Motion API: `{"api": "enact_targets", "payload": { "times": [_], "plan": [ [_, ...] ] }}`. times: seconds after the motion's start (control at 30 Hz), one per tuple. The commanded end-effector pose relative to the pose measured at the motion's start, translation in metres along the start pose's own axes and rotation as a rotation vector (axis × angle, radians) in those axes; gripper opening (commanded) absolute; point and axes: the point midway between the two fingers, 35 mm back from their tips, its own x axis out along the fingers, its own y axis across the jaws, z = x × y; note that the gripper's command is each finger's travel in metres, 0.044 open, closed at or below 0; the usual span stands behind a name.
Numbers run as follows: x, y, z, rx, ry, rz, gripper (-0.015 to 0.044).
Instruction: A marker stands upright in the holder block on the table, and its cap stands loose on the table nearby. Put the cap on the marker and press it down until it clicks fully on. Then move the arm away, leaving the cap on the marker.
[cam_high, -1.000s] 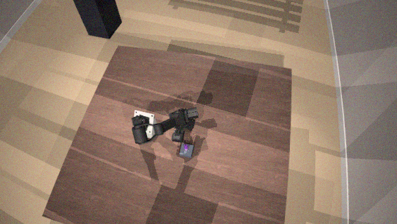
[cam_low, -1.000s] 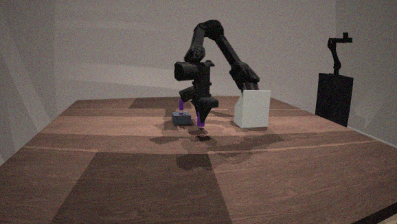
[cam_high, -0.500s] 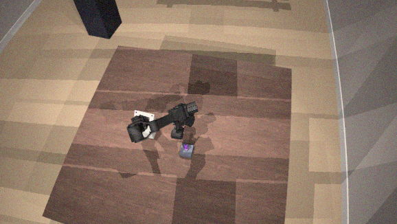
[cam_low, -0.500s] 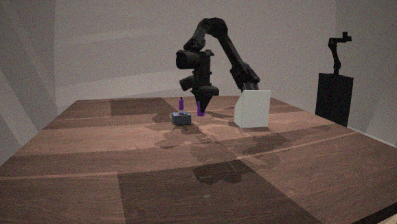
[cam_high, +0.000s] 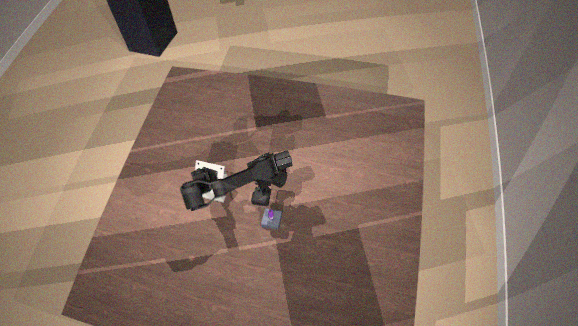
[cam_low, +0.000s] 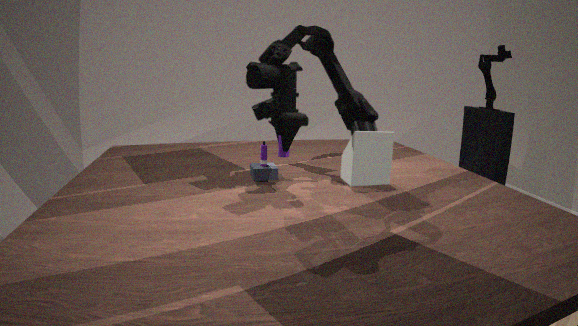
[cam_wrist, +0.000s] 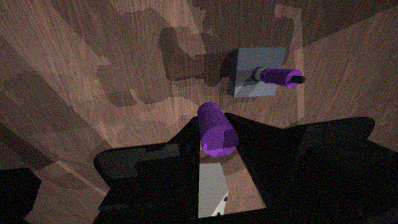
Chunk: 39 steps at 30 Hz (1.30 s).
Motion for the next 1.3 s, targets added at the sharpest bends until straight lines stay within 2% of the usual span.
{"api": "enact_targets", "payload": {
  "times": [0.0,0.63,1.27],
  "plan": [
    [-0.009,-0.013,0.009,0.001,-0.01,-0.002,0.0],
    [-0.044,-0.08,0.031,0.003,-0.009,-0.008,0.0],
    [-0.026,-0.081,0.032,0.003,-0.009,-0.007,0.0]
  ]
}}
